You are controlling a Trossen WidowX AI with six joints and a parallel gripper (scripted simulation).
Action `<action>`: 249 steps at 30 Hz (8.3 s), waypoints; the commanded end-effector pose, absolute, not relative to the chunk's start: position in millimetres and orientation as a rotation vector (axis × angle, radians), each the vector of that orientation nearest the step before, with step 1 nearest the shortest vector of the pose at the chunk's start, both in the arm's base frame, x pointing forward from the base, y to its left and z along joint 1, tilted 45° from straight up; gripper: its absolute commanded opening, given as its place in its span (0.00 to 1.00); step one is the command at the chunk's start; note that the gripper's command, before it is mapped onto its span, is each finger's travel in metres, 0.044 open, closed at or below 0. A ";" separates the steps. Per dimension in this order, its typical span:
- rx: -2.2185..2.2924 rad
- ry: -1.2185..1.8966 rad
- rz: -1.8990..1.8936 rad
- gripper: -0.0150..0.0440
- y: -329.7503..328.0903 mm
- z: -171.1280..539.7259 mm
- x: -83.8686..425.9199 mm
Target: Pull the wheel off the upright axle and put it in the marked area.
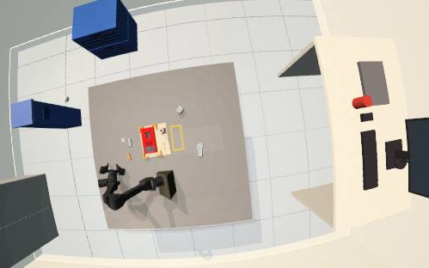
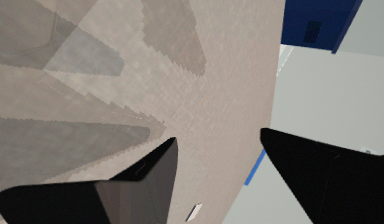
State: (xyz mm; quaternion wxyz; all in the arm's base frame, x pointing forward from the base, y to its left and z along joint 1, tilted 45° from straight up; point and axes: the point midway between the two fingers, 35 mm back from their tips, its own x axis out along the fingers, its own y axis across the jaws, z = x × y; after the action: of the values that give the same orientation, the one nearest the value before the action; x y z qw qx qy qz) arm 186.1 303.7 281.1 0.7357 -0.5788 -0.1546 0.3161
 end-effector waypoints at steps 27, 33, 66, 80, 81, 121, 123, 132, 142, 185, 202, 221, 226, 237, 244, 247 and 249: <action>-0.984 0.631 0.615 0.76 135.3 147.7 389.3; -0.784 0.866 0.636 0.76 82.7 108.9 401.4; 0.710 1.401 0.485 0.76 -108.3 20.7 353.1; 0.709 1.400 0.484 0.76 -97.9 -2.5 362.2; 0.709 1.400 0.484 0.76 -93.9 -6.7 363.2; 0.703 1.400 0.488 0.25 -68.1 -31.7 366.9; 0.703 1.400 0.488 0.25 -68.6 -31.3 366.8; 0.703 1.400 0.488 0.25 -70.7 -29.3 366.6; 0.704 1.400 0.487 0.25 -73.0 -27.0 366.2; 0.707 1.400 0.486 0.25 -83.0 -17.2 364.5; 0.709 1.400 0.486 0.25 -86.9 -13.2 363.6; 0.710 1.400 0.486 0.25 -93.0 -7.1 362.5; 0.710 1.400 0.485 0.25 -103.2 3.2 360.7; 0.716 1.399 0.478 0.25 -121.6 -1.0 349.2; 0.710 1.402 0.473 0.25 -143.5 -21.1 327.4; 0.708 1.403 0.472 0.25 -151.9 -29.4 317.3; 0.707 1.403 0.473 0.25 -157.1 -34.8 310.4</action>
State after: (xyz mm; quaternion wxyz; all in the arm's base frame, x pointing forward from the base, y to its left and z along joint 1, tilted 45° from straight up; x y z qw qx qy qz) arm 323.9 -150.2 -22.3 0.6857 0.3166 0.6215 0.2083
